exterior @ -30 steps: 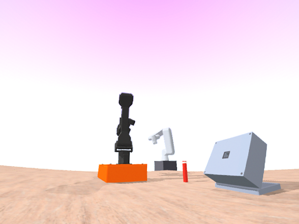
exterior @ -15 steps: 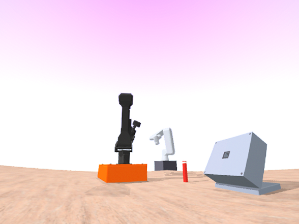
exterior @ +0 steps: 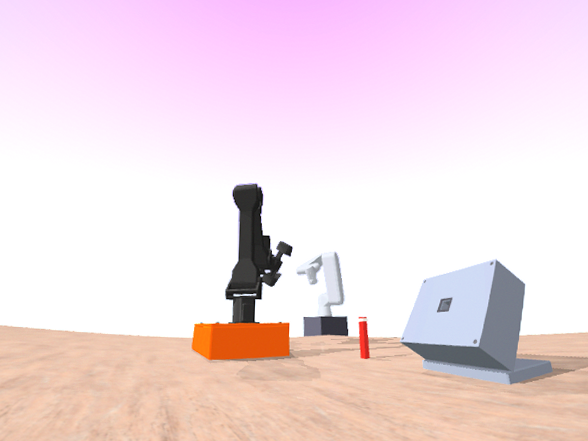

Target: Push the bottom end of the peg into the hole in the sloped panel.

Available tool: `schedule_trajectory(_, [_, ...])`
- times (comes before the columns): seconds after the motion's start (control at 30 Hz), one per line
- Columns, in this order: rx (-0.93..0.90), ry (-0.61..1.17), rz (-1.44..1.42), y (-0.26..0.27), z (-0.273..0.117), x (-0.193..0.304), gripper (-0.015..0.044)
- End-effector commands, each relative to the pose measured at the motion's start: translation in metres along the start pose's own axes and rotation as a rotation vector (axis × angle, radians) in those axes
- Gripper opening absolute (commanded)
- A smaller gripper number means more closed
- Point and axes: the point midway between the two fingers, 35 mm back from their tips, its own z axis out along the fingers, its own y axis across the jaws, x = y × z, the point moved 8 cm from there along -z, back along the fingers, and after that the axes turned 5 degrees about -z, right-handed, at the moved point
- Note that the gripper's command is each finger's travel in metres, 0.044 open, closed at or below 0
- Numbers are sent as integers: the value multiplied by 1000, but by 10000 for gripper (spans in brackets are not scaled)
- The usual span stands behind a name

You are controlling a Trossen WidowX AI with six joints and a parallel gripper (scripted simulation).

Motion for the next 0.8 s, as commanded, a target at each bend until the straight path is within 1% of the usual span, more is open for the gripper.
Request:
schedule_trajectory(0.0, [-18,51,18,-3,8,15,440])
schedule_trajectory(0.77, [-64,377,169,-26,31,105,440])
